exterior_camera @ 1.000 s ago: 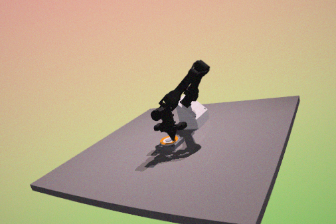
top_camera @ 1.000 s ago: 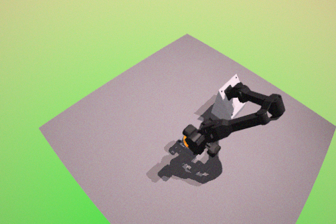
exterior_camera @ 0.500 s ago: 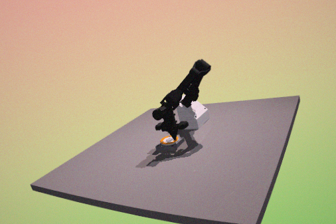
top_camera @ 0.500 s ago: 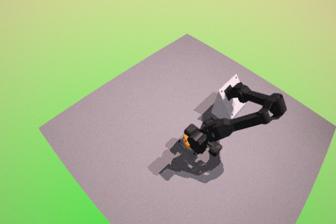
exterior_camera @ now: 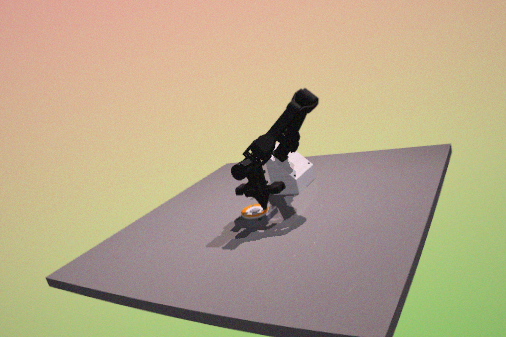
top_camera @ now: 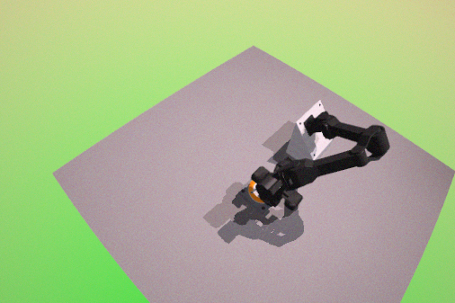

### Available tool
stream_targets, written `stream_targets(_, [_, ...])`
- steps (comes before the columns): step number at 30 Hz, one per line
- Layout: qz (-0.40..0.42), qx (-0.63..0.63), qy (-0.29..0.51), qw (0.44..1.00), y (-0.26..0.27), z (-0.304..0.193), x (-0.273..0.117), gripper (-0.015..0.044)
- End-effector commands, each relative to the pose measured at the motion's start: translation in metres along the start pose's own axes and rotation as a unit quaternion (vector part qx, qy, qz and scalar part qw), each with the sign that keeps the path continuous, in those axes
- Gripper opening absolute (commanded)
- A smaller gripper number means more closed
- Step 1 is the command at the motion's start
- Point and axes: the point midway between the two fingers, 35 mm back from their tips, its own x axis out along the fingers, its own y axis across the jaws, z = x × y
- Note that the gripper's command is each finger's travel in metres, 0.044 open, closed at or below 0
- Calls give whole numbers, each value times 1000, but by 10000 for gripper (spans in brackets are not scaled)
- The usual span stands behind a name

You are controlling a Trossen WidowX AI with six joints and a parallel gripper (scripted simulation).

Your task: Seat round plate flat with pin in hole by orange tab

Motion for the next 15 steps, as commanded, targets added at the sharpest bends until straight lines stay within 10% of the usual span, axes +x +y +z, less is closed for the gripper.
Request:
stream_targets(1, [-1, 6, 6, 1000, -1, -7, 2, 0])
stream_targets(15, [-1, 7, 6, 1000, -3, -19, 1, 0])
